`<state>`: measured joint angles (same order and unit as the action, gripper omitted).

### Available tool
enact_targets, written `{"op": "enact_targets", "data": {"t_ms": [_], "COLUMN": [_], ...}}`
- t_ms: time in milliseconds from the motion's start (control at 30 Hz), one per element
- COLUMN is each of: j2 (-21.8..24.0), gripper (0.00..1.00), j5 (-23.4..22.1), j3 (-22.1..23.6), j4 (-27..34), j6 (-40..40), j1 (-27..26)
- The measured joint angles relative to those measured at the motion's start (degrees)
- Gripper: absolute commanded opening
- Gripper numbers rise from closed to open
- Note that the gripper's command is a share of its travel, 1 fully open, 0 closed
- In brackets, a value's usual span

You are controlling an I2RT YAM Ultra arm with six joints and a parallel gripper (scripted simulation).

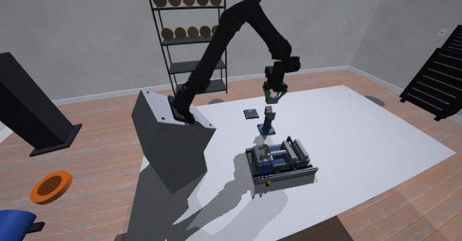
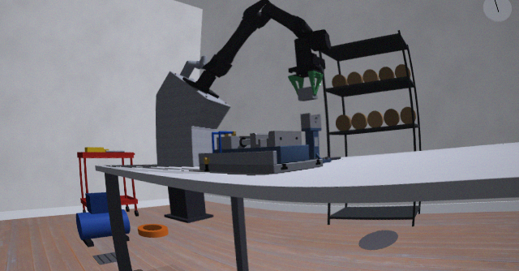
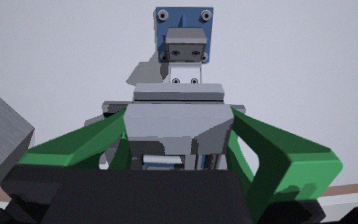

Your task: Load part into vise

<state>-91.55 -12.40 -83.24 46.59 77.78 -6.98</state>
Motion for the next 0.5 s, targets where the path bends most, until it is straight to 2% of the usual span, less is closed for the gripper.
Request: {"op": "enact_targets", "data": {"t_ms": [500], "j2": [0.02], "gripper": [0.0], "j5": [-3.15], "j3": [0.17], "j4": [-0.79], "j6": [1.18], "j1": [-1.64]}}
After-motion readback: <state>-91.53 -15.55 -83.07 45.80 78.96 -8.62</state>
